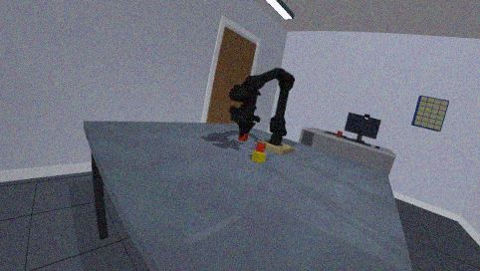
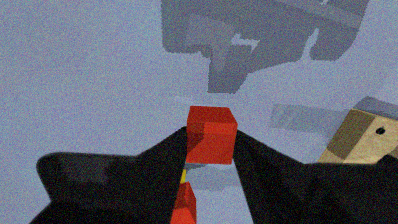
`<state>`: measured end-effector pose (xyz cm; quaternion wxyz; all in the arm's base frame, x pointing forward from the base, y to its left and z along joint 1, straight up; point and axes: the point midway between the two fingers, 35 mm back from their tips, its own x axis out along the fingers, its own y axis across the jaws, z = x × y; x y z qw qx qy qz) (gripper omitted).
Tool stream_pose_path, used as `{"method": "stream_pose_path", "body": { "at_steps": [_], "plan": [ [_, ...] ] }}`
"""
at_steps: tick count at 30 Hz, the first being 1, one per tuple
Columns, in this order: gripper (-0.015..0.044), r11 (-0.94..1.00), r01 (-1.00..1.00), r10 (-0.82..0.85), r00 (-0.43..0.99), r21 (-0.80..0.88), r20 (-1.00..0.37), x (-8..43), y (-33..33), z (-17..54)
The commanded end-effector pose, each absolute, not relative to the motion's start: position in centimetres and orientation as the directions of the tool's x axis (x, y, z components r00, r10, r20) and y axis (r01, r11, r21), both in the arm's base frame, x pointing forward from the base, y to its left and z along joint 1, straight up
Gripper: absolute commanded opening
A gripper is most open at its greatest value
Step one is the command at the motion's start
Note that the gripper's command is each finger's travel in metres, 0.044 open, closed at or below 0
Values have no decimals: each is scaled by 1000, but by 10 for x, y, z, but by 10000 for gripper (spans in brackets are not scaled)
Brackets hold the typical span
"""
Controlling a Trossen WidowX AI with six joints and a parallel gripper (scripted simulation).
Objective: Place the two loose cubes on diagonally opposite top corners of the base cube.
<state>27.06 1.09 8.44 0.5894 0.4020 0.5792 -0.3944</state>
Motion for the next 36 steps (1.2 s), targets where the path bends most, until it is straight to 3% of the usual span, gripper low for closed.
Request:
{"method": "stream_pose_path", "body": {
  "at_steps": [1,16,25,36],
  "plan": [
    [105,363,931,3,29,28,-1000,272,11,100],
    [105,369,929,3,29,28,-1000,266,12,137],
    [105,659,752,5,29,26,-1000,274,34,138],
    [105,921,390,9,30,20,-1000,282,65,138]
  ]
}}
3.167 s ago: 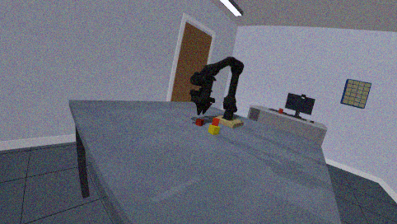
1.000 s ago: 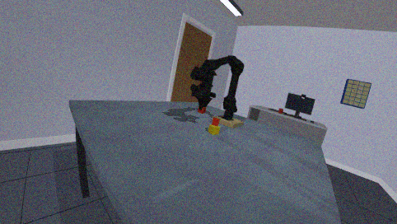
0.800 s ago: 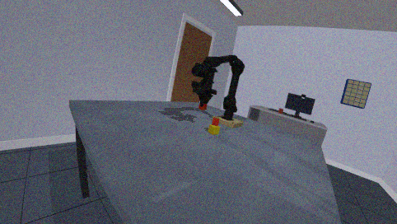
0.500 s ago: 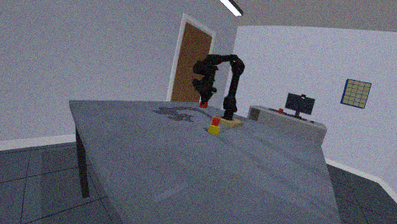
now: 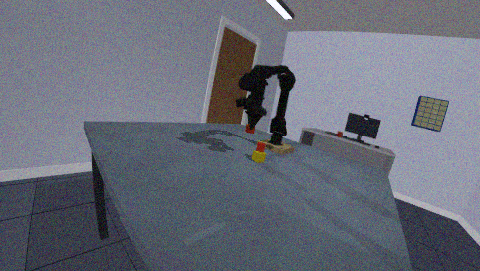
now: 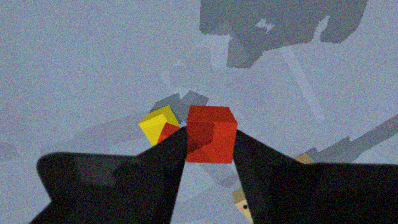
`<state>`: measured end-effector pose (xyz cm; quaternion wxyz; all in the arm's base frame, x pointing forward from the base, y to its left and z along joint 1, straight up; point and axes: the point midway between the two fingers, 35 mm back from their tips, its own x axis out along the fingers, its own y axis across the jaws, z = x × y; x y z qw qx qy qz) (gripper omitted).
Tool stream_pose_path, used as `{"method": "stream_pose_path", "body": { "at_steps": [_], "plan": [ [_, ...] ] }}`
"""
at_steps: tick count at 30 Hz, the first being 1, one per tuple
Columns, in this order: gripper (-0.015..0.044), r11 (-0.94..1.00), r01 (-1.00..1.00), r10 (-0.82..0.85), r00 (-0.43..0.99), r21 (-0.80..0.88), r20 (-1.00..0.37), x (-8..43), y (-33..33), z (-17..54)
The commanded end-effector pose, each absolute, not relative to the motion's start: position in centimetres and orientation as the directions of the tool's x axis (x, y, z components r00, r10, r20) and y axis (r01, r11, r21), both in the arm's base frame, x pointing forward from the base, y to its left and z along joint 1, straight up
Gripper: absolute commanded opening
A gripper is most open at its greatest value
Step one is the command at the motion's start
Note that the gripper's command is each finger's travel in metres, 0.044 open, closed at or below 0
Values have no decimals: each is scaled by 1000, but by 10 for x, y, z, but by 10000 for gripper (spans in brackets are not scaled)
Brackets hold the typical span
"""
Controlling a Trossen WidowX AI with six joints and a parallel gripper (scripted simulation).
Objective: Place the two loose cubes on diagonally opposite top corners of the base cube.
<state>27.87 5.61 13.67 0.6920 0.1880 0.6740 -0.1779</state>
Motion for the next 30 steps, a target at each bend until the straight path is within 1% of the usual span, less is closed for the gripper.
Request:
{"method": "stream_pose_path", "body": {
  "at_steps": [1,7,13,19,25,27,30],
  "plan": [
    [105,936,351,9,30,19,-999,282,68,138],
    [105,994,113,11,31,15,-999,285,87,137],
    [105,991,-133,13,31,9,-999,286,105,137],
    [105,929,-370,15,31,3,-999,287,124,136],
    [105,811,-585,17,30,-4,-999,285,144,135],
    [105,778,-628,18,30,-5,-999,285,148,135],
    [105,774,-633,18,30,-5,-999,285,149,135]
  ]
}}
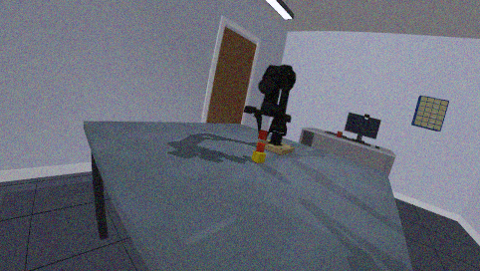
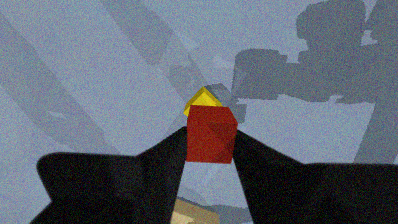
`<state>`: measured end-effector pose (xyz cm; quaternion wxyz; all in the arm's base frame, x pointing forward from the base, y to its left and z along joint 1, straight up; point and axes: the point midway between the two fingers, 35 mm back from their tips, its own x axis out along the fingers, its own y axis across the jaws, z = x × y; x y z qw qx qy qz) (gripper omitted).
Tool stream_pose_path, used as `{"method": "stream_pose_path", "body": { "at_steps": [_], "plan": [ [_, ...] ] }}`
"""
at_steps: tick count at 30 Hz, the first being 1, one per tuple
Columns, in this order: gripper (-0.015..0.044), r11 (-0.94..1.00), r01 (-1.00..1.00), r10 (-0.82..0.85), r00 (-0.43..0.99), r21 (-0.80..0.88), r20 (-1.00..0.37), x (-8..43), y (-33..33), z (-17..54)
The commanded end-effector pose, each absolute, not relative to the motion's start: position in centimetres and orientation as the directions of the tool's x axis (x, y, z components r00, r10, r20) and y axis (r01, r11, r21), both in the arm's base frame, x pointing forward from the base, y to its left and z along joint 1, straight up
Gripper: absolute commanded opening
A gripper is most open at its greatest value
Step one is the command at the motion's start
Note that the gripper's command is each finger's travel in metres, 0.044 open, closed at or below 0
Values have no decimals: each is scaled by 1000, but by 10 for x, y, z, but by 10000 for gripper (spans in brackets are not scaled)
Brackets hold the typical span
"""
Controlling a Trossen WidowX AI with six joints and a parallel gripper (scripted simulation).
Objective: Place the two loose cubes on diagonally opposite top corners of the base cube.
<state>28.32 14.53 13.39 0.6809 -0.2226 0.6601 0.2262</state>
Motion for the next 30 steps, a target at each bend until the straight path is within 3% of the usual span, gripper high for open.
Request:
{"method": "stream_pose_path", "body": {
  "at_steps": [1,30],
  "plan": [
    [105,774,-633,18,30,-5,-999,285,149,135],
    [105,767,-641,18,30,-6,-999,285,149,99]
  ]
}}
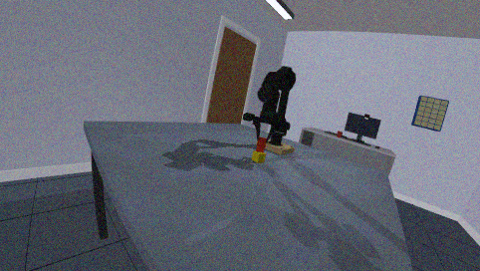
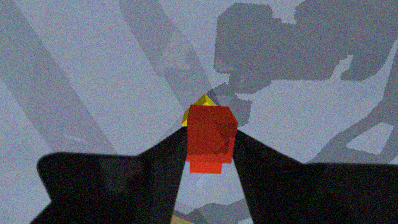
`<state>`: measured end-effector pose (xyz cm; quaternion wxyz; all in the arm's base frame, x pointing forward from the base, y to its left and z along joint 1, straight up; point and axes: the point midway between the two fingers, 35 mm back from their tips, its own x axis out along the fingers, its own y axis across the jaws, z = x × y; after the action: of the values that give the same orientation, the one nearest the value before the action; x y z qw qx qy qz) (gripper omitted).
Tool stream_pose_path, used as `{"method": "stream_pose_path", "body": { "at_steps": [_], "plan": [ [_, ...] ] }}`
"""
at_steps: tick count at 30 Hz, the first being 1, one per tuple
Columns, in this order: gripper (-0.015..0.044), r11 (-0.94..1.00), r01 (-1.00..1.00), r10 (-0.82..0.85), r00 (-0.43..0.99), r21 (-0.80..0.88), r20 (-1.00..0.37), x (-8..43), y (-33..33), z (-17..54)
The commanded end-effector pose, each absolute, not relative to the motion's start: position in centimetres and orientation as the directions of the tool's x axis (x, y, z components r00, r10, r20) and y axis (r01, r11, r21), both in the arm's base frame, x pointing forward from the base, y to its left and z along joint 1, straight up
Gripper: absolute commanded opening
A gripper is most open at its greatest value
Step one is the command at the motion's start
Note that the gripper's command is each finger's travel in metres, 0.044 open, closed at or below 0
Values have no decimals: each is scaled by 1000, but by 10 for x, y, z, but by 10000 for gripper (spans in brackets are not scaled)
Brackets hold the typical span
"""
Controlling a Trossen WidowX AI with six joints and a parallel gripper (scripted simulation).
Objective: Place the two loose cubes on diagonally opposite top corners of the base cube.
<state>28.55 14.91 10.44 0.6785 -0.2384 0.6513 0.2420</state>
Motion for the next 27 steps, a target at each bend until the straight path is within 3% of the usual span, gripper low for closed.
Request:
{"method": "stream_pose_path", "body": {
  "at_steps": [1,27],
  "plan": [
    [105,768,-641,18,30,-6,-999,285,149,97],
    [105,774,-633,18,30,-5,-999,287,150,75]
  ]
}}
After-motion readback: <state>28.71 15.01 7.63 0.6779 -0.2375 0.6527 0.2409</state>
